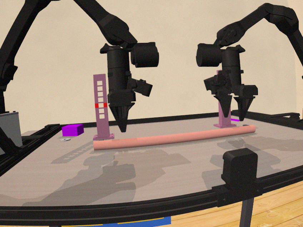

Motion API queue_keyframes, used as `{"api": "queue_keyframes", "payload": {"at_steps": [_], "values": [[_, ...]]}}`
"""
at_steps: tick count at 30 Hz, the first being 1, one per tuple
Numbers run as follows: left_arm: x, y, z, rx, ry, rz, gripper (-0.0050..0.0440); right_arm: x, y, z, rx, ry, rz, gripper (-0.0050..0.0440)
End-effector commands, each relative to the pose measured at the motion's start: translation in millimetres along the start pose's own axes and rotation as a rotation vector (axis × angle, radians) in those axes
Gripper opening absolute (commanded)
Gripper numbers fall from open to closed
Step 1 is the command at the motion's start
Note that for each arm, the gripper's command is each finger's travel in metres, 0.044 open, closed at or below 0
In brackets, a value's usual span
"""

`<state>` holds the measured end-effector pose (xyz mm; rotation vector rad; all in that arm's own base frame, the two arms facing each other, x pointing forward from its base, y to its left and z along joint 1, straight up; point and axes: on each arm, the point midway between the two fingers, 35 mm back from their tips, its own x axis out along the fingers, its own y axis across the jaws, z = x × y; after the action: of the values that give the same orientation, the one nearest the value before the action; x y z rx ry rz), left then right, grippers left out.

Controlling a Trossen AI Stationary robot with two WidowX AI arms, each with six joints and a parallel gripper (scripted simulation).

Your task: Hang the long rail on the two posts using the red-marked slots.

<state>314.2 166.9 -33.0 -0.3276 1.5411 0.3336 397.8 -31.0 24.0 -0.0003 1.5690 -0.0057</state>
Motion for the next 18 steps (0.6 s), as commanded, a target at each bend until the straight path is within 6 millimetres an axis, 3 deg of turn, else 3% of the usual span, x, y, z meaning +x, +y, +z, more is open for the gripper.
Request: {"api": "queue_keyframes", "payload": {"at_steps": [1, 18], "values": [[9.4, -0.2, -1.2, 0.000, 0.009, -0.001, 0.0440, 8.6, 0.2, -0.6, 0.000, 0.006, 0.001, 0.0440], [33.9, 0.0, -0.3, 0.000, 0.006, -0.002, 0.0440, 32.8, 0.0, 0.5, 0.000, 0.003, 0.003, 0.0440]]}}
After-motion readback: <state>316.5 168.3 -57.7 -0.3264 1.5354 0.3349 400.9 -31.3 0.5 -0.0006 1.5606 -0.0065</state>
